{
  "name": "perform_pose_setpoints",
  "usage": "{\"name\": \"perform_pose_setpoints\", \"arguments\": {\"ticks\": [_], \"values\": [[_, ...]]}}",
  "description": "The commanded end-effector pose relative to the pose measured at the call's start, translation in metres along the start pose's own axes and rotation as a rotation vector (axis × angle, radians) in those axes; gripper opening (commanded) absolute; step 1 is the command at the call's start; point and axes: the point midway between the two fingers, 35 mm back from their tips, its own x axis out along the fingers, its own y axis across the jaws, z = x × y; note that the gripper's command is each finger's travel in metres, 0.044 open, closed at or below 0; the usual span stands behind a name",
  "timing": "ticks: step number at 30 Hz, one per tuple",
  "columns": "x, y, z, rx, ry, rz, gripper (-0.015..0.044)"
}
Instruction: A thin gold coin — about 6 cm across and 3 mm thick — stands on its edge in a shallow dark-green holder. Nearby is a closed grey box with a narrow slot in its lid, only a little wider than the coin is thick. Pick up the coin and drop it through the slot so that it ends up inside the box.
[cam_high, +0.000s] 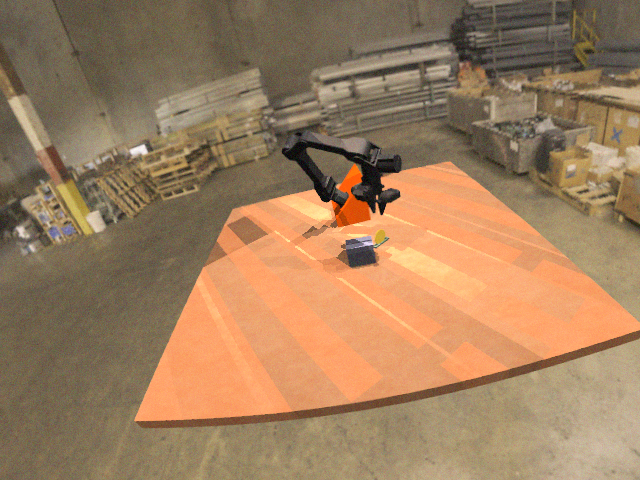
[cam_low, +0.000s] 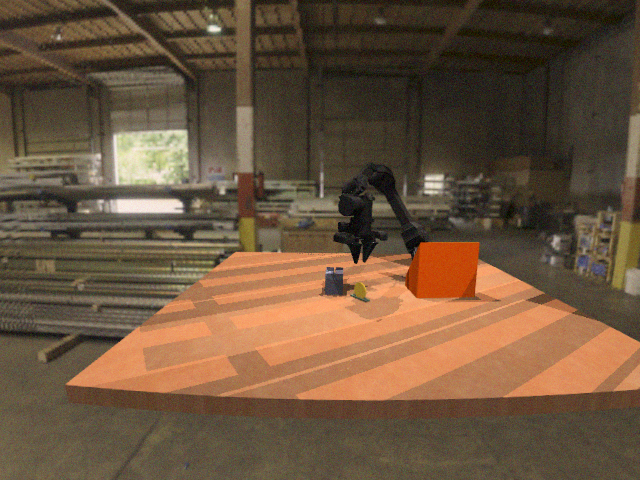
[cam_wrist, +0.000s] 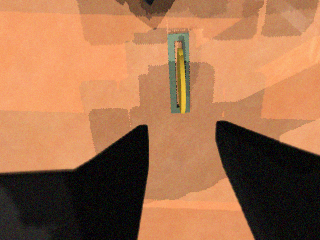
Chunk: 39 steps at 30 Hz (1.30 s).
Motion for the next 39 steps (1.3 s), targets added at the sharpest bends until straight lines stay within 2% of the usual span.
{"name": "perform_pose_setpoints", "arguments": {"ticks": [1,3,7,39], "values": [[0.001,-0.005,0.0,-0.016,0.014,-0.028,0.0161],[0.004,-0.005,0.0,-0.016,0.014,-0.028,0.0161],[0.037,-0.006,-0.001,-0.015,0.013,-0.028,0.0161],[0.085,-0.006,0.002,-0.015,0.012,-0.028,0.0161]]}}
